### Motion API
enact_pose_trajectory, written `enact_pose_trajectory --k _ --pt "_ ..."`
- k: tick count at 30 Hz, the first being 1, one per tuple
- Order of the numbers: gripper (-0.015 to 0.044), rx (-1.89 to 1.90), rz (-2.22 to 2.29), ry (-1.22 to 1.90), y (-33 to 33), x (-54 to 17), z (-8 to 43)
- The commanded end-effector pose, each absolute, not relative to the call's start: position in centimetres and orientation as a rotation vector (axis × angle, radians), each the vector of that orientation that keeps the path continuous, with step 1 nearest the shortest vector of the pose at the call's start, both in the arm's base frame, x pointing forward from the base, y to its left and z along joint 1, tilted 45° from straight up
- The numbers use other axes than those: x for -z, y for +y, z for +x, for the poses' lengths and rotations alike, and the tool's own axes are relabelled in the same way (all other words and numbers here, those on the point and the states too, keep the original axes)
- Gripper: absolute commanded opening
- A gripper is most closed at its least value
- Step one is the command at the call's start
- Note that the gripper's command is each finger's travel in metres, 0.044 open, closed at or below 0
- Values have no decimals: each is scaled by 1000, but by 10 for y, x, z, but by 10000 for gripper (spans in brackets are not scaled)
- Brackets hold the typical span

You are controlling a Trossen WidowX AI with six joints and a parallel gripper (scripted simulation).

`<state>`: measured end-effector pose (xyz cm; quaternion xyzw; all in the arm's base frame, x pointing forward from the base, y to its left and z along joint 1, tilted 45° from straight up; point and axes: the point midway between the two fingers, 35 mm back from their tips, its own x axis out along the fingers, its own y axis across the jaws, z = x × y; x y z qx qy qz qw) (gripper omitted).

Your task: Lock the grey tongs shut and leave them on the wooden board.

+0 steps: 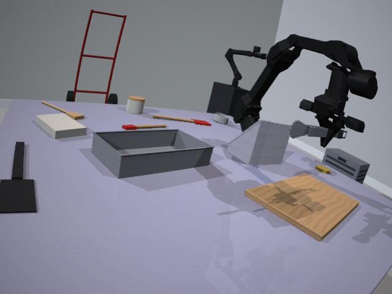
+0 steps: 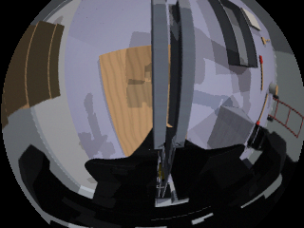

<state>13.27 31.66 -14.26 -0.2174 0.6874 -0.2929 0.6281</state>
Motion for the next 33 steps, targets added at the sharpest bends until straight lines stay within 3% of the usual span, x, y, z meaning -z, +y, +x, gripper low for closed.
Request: enact_pose_trajectory --k 1,15,33 --pt "-150 741 -433 1543 322 148 109" --pt "-150 783 -413 1475 323 152 93" --pt "-150 511 -650 760 316 157 73"
